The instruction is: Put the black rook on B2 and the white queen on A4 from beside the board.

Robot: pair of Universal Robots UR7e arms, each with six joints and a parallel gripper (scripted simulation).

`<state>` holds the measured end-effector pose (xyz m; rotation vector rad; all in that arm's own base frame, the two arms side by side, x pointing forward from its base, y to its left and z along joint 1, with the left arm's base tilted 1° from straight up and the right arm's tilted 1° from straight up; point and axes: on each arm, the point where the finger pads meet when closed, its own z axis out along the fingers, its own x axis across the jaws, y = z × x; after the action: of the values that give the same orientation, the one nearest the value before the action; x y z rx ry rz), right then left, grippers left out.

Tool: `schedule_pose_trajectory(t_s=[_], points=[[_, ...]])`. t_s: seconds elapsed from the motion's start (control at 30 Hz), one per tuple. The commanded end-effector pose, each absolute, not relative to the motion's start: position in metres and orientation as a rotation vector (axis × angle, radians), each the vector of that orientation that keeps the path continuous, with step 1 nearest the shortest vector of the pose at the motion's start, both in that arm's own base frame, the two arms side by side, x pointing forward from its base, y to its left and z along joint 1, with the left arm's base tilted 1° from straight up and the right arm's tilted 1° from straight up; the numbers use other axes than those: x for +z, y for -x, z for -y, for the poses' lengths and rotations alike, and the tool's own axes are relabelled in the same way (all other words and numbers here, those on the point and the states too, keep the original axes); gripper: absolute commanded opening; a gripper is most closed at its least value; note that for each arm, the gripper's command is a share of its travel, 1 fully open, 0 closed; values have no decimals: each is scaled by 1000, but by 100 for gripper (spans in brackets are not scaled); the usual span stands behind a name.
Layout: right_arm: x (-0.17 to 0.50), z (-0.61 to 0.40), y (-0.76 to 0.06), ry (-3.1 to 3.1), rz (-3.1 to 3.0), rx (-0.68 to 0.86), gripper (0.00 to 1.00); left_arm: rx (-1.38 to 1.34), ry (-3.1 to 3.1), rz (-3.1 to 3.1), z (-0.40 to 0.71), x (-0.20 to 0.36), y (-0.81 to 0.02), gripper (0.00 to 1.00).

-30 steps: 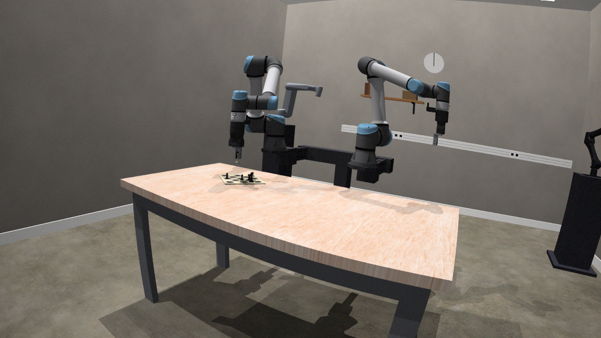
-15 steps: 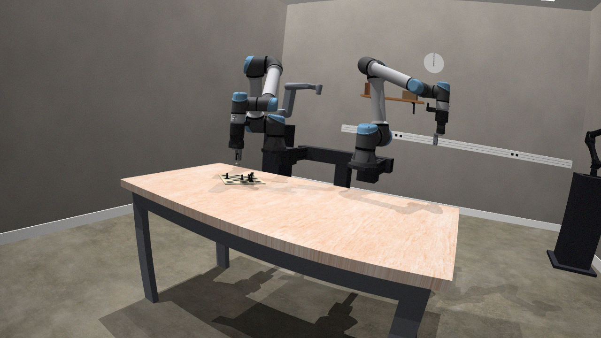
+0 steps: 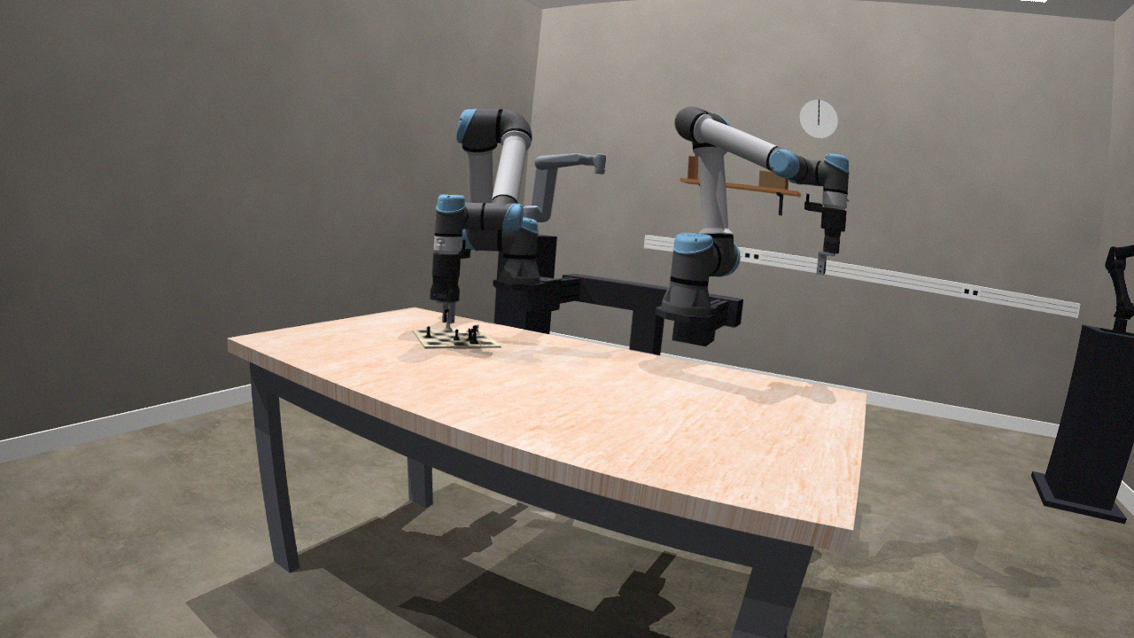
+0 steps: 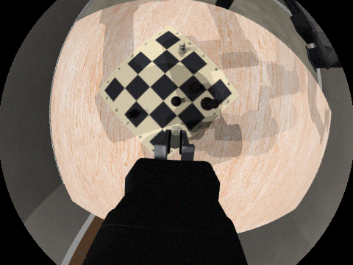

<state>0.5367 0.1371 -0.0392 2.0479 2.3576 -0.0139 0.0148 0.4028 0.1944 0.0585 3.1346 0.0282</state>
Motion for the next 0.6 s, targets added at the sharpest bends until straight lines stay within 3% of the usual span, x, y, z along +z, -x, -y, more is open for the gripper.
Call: schedule_pose_trajectory(t_s=[0.0, 0.57], points=[[-55, -138, -539, -2047, -2356, -8, 0, 30, -58, -3134, -403, 195, -15, 100], [-70, -137, -539, -2047, -2356, -8, 0, 30, -58, -3134, -403, 195, -15, 100]])
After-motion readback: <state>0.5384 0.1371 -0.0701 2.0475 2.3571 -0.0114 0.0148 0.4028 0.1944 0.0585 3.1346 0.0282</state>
